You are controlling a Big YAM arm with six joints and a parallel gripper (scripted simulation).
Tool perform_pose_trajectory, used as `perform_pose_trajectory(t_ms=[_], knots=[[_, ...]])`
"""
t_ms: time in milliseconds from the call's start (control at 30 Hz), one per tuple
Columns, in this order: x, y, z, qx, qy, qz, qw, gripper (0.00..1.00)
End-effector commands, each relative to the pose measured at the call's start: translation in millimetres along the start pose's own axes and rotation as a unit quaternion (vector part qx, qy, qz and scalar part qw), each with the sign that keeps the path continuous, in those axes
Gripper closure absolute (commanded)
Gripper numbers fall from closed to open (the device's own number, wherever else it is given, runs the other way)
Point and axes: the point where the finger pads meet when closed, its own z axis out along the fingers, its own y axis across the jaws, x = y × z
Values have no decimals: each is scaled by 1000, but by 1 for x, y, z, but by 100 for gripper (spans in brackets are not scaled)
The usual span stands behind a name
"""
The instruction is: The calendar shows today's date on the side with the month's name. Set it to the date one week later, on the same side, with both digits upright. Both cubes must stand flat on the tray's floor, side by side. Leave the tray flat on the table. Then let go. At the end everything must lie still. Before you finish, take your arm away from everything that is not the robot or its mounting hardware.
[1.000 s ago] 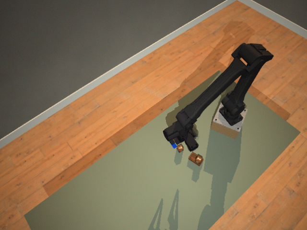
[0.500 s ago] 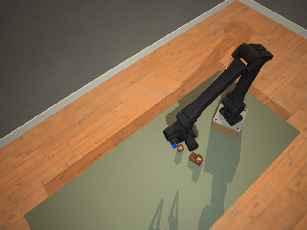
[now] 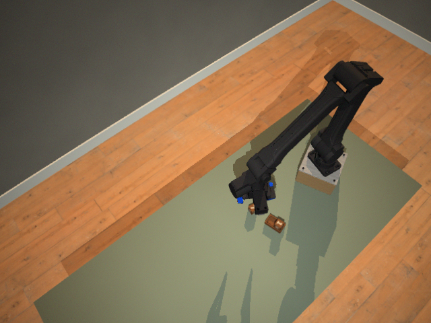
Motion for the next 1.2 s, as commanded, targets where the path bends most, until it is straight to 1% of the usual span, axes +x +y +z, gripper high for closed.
perform_pose_trajectory(t_ms=[0,33,200,267,333,400,467,500,567,600,633,733,833,867,900,933,967,1000,1033,1067,1133,1167], knots=[[0,-7,0,6,-1,81,997,0],[1,-7,1,7,-2,109,994,0],[-1,-13,-3,14,-7,183,983,0],[-1,-13,-3,14,-7,183,983,0],[-1,-14,-2,13,-7,233,972,0],[-1,-13,0,11,-6,251,968,0],[0,-12,1,10,-6,289,957,0],[0,-12,1,10,-6,293,956,0],[0,-12,-1,12,-8,331,944,0],[0,-12,-1,12,-8,333,943,0],[0,-11,0,11,-8,358,934,0],[1,-9,4,8,-5,400,917,0],[1,-9,4,7,-5,405,914,0],[2,-7,4,6,-3,437,899,0],[2,-8,4,7,-4,456,890,0],[2,-9,4,7,-5,466,885,0],[0,-14,3,10,-9,482,876,0],[-1,-16,2,11,-11,490,871,0],[-1,-16,1,12,-12,507,862,0],[-2,-16,1,12,-12,511,859,0],[-1,-15,2,10,-11,543,840,0],[-1,-14,3,10,-11,553,833,0]])
